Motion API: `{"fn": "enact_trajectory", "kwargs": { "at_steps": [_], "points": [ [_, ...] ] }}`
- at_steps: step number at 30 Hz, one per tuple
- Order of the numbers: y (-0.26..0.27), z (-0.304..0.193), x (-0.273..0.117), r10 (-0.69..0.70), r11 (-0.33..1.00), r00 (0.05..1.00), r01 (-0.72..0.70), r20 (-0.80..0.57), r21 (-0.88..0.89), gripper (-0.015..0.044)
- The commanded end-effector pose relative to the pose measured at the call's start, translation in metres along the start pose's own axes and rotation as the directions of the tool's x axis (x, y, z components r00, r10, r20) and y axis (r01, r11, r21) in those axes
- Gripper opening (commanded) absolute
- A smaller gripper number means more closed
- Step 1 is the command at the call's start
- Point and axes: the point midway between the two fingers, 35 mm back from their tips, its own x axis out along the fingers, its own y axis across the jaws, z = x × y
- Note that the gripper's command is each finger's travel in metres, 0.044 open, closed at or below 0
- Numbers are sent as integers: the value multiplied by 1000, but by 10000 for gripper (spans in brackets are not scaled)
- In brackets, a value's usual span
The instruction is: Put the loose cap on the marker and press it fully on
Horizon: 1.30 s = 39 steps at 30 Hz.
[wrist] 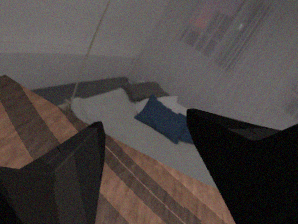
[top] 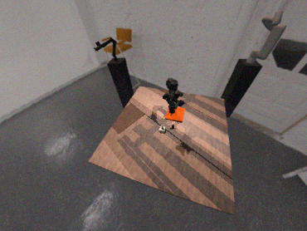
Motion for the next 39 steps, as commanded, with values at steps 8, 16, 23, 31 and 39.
{"fn": "enact_trajectory", "kwargs": {
  "at_steps": [8,16,23,31,39],
  "points": [
    [98,-113,34,352,892,819,-440,-454,-103,239],
    [164,-204,-1,533,544,354,-839,-769,-9,239],
    [177,-227,-29,547,388,161,-918,-821,78,239],
    [196,-256,-24,547,388,161,-918,-822,78,239],
    [203,-270,-24,547,388,161,-918,-822,78,239]
  ]
}}
